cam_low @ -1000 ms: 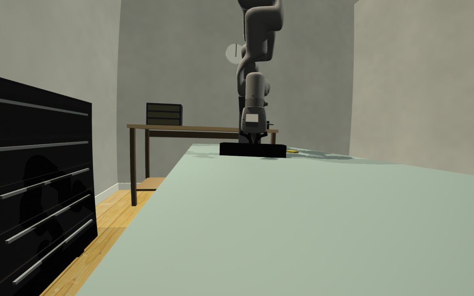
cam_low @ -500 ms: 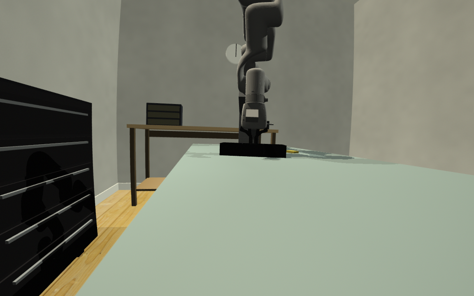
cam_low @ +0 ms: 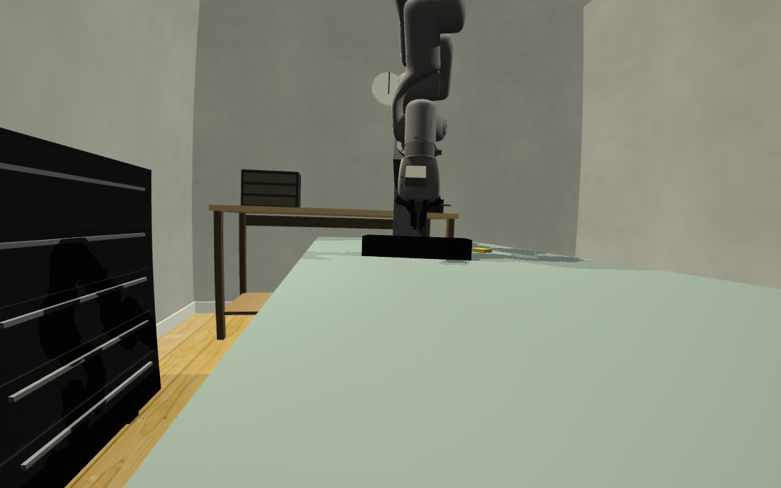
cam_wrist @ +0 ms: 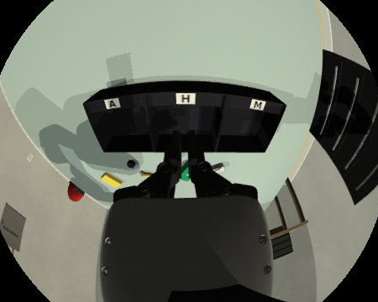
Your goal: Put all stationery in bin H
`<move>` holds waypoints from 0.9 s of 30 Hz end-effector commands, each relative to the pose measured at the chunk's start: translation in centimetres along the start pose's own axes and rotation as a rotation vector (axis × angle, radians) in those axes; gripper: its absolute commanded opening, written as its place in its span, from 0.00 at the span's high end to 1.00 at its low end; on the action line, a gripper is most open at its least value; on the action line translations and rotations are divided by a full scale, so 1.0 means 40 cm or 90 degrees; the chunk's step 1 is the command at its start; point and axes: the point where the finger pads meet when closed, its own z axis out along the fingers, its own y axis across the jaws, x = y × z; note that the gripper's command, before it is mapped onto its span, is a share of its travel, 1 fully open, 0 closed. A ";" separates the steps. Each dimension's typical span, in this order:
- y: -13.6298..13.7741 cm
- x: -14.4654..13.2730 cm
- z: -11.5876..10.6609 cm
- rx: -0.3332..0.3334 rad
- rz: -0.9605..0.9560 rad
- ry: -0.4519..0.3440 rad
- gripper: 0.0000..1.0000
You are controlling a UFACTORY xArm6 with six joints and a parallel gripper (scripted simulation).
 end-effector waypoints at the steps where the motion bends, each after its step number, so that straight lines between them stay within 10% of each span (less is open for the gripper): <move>1: 0.000 0.002 -0.027 -0.002 0.000 0.000 0.93; 27: -0.211 0.010 -0.027 -0.002 0.000 0.000 0.93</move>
